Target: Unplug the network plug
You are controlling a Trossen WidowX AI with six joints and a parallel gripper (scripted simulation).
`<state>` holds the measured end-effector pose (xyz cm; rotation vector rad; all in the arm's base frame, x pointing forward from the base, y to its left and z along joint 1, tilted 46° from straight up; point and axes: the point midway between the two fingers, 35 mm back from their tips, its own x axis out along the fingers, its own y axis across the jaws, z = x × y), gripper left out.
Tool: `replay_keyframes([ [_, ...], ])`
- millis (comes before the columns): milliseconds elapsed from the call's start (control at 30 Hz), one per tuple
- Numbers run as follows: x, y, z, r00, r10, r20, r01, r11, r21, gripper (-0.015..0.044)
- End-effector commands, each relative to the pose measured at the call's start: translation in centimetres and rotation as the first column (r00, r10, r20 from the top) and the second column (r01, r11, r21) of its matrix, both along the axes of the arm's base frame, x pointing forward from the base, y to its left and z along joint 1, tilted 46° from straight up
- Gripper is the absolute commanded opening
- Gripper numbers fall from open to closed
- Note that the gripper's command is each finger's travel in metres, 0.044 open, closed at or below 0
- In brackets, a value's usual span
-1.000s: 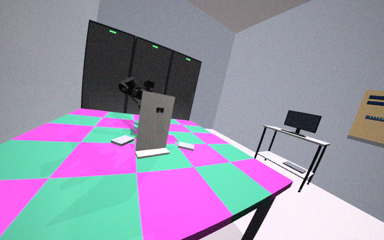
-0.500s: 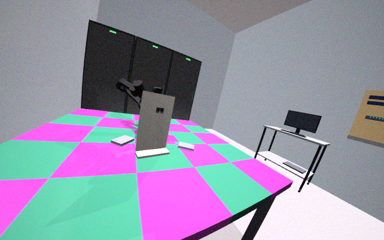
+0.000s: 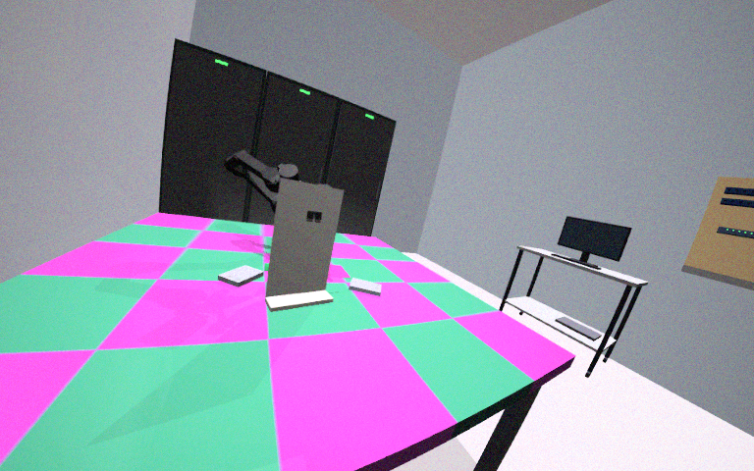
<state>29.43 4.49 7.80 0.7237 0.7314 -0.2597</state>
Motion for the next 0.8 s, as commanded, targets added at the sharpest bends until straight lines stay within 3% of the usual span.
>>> replay_keyframes([
  [0, -0.4, 0.0, -1.4, 0.999, -0.021, -0.047, 0.020, 1.000, -0.022, 0.0000],
  [767, -3.4, -0.3, -8.7, 0.956, -0.134, -0.260, 0.076, 0.972, -0.221, 0.0000],
])
